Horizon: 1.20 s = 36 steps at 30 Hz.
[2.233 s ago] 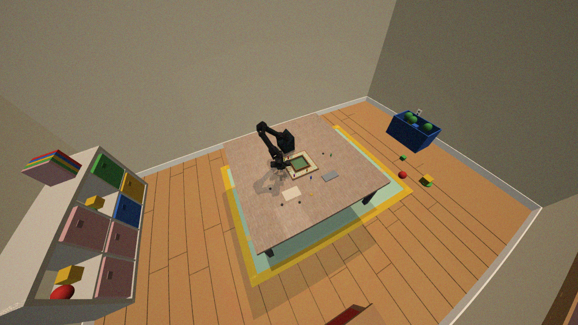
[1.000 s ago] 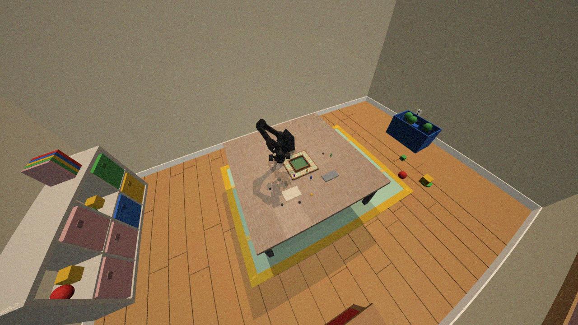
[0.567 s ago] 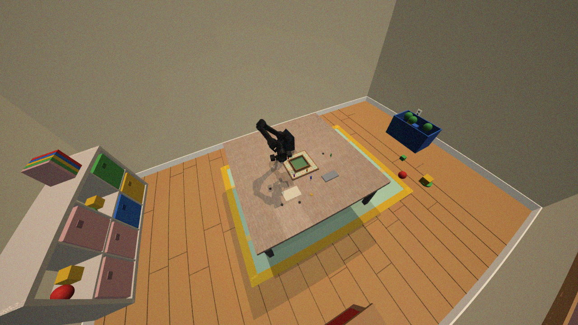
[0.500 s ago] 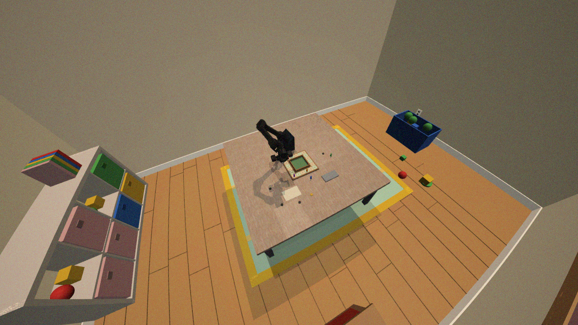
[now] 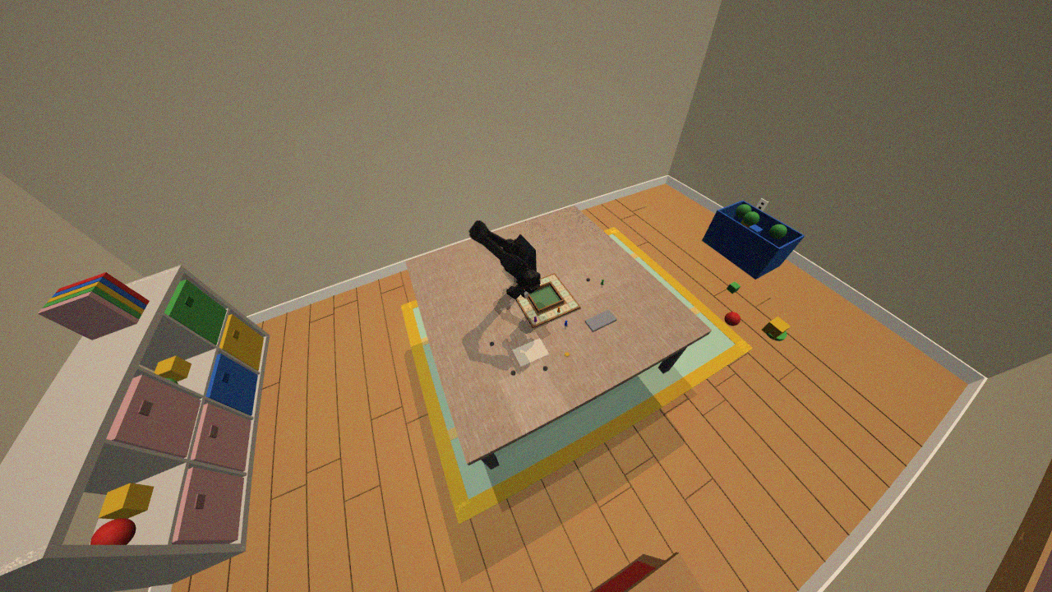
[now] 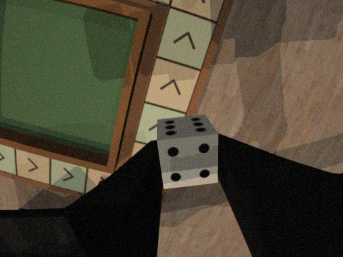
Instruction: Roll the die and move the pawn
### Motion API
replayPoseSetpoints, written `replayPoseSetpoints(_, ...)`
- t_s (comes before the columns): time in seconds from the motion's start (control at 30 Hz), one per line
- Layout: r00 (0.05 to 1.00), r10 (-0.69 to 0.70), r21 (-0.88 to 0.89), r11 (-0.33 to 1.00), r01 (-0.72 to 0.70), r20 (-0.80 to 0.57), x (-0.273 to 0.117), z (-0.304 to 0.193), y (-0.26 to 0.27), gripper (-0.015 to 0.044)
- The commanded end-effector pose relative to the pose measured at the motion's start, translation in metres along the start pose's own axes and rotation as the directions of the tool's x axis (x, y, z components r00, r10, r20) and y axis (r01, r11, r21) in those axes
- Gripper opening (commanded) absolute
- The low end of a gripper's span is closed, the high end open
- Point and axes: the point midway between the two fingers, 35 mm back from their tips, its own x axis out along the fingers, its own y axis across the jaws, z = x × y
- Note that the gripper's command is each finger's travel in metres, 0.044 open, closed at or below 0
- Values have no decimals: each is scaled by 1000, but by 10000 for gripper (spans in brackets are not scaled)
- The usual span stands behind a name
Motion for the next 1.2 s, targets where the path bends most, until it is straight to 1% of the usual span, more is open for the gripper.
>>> replayPoseSetpoints(0.0,1000,7,-169,986,-8,-5,5,8,17,0)
replayPoseSetpoints(0.17,1000,8,-338,941,-9,-6,9,16,34,0)
replayPoseSetpoints(0.33,1000,7,-496,868,-9,-7,13,22,50,0)
replayPoseSetpoints(0.5,1000,5,-639,769,-9,-9,17,26,67,0)
replayPoseSetpoints(0.7,1000,0,-785,620,-8,-11,22,31,87,0)
replayPoseSetpoints(0.97,1000,-9,-923,386,-9,-13,28,33,114,0)
replayPoseSetpoints(1.03,1000,-10,-931,364,-9,-13,28,33,116,0)
replayPoseSetpoints(1.17,1000,-10,-931,364,-9,-13,28,33,116,0)
